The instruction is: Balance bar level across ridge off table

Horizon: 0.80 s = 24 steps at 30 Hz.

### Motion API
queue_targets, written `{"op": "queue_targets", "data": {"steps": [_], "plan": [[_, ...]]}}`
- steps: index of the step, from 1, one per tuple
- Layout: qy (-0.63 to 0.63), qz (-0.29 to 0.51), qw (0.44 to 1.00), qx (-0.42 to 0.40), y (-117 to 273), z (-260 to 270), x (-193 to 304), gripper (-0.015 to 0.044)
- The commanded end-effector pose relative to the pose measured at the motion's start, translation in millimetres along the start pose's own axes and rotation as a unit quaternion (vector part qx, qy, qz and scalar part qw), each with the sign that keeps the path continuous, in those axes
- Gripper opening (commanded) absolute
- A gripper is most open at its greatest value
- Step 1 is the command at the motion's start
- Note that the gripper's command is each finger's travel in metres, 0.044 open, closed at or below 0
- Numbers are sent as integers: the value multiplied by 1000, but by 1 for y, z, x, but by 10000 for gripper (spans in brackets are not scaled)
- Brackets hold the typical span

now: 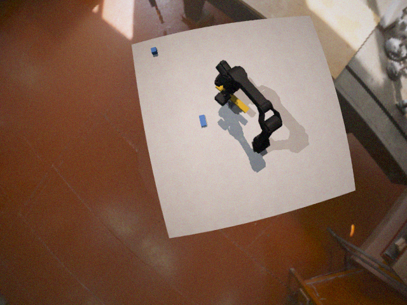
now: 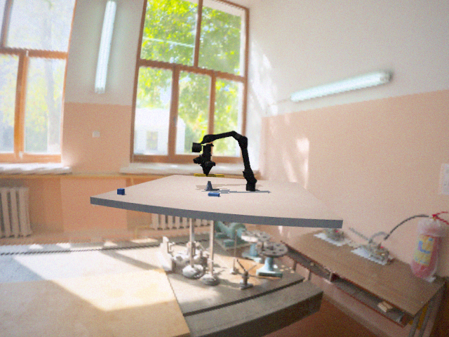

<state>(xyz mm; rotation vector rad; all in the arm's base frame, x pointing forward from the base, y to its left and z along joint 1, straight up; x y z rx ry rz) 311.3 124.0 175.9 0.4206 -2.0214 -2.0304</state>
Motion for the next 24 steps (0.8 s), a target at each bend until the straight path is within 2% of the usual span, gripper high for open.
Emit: {"op": "queue_targets", "data": {"steps": [1,12,24], "plan": [[-3,2,1000,-1,-7,0,1,0],[-4,2,1000,-1,-25,-1,2,0],[-4,2,1000,-1,-25,-1,2,0]]}}
Point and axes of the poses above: the point midway between the two fingers, 35 mm back from their tips, its own y axis back along the fingers, its own z axis across the jaws, x = y × z, the point moved 3 cm from there along y, back along the fingers, and after that the axes turned 14 degrees about -y, right-handed, at the moved point
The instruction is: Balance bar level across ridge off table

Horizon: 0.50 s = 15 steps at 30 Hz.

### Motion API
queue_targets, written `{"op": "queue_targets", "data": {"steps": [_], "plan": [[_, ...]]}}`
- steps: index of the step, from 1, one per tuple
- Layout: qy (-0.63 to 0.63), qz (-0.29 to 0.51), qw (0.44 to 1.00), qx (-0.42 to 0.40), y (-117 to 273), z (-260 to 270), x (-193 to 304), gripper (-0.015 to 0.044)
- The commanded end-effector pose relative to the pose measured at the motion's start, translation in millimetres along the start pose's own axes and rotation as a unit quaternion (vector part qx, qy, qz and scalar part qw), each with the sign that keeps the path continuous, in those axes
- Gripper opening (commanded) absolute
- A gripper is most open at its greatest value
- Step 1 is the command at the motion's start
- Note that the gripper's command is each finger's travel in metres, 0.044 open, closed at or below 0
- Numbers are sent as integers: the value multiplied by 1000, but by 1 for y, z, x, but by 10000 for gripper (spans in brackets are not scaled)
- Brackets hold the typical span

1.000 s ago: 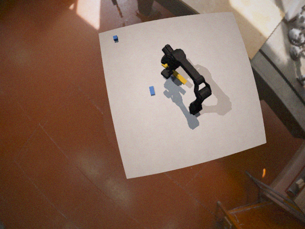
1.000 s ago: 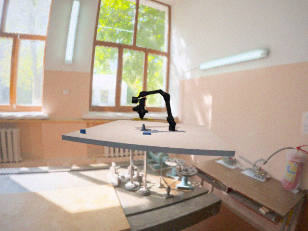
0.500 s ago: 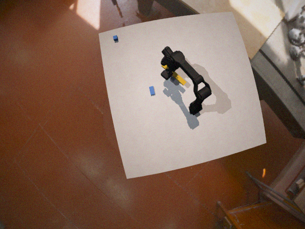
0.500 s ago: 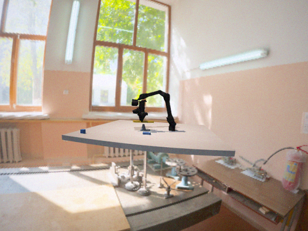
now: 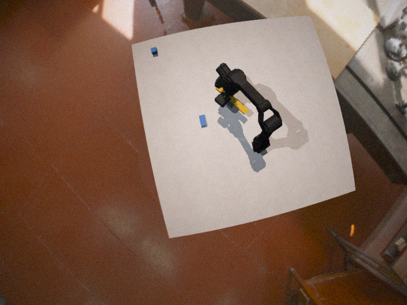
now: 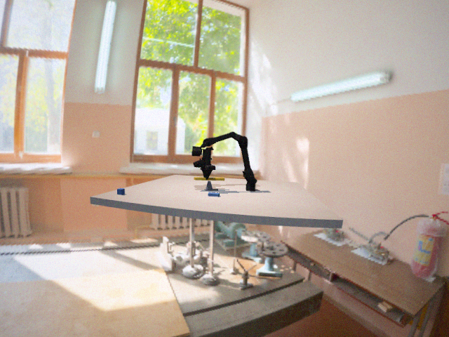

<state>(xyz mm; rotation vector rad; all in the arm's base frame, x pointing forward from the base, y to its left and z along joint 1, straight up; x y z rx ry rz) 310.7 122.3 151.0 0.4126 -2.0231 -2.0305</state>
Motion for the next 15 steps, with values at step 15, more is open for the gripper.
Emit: {"op": "queue_targets", "data": {"steps": [15], "plan": [[-2,0,1000,-1,-1,0,0,0]]}}
Point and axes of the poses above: the point midway between the two fingers, 35 mm back from their tips, its own y axis back along the fingers, its own z axis across the jaws, x = y × z, the point moved 3 cm from there along y, back along the fingers, and after that the axes turned 14 degrees about -y, right-handed, at the moved point
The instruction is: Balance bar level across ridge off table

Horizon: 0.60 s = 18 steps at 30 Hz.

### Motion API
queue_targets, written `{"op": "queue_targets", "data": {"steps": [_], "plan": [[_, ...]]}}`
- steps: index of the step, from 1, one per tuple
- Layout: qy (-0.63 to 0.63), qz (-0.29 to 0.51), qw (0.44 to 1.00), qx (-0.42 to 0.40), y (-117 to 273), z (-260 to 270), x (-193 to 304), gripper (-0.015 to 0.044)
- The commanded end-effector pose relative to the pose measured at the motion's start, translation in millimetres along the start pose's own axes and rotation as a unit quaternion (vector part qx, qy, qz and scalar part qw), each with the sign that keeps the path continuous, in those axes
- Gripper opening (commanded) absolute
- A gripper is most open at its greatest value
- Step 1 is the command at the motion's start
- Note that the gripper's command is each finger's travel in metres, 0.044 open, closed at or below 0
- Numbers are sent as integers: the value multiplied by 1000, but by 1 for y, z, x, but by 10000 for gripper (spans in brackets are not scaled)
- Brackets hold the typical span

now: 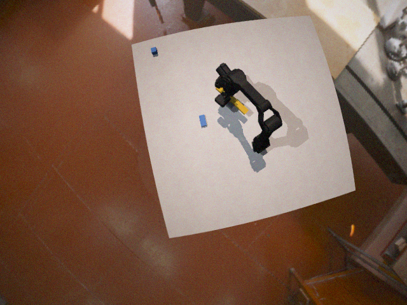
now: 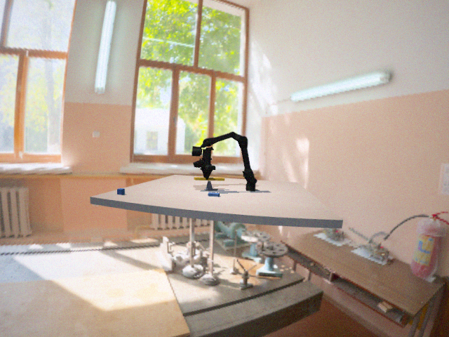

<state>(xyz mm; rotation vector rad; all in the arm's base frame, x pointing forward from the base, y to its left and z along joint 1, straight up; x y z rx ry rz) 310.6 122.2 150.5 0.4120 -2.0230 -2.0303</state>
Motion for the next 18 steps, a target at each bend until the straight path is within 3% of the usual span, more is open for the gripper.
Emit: {"op": "queue_targets", "data": {"steps": [1,18], "plan": [[-1,-1,1000,-1,-1,0,0,0],[-1,-1,1000,-1,-2,0,0,0]]}}
Point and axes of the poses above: the point midway between the two fingers, 35 mm back from their tips, its own y axis back along the fingers, its own z axis across the jaws, x = y × z, the point moved 3 cm from there along y, back along the fingers, and after that the axes turned 14 degrees about -y, right-handed, at the moved point
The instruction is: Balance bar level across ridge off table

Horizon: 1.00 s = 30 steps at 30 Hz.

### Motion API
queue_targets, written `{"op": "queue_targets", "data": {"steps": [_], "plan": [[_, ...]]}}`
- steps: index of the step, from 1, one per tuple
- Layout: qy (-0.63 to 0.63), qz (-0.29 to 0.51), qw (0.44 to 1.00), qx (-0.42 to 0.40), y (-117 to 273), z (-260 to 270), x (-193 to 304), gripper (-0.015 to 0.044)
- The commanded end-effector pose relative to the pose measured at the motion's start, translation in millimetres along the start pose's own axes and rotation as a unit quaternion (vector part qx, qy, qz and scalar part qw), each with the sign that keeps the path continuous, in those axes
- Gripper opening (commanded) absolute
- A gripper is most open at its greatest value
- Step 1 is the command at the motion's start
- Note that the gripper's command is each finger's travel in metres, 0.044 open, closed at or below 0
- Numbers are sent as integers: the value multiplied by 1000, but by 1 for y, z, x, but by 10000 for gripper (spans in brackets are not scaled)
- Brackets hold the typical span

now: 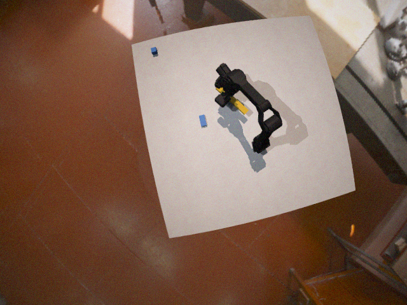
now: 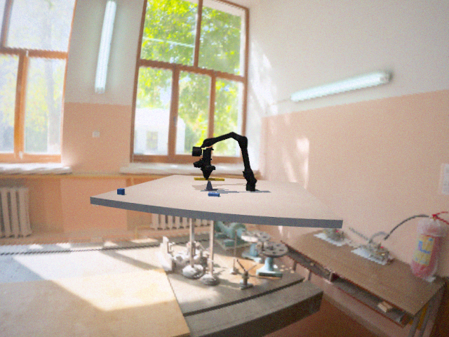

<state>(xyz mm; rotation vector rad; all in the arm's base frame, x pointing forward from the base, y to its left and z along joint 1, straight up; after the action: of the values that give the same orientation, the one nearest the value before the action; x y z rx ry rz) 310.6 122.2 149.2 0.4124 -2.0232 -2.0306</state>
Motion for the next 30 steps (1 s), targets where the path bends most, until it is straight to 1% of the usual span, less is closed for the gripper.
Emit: {"op": "queue_targets", "data": {"steps": [1,30], "plan": [[-1,0,1000,-1,-1,0,0,0],[-1,0,1000,-1,-3,0,0,0]]}}
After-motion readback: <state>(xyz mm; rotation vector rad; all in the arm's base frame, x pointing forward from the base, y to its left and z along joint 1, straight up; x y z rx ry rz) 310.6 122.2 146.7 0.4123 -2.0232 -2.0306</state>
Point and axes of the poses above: the point midway between the two fingers, 35 mm back from their tips, its own y axis back along the fingers, its own z axis across the jaws, x = y × z, the point moved 3 cm from there along y, back along the fingers, and after that the axes turned 14 degrees about -y, right-handed, at the moved point
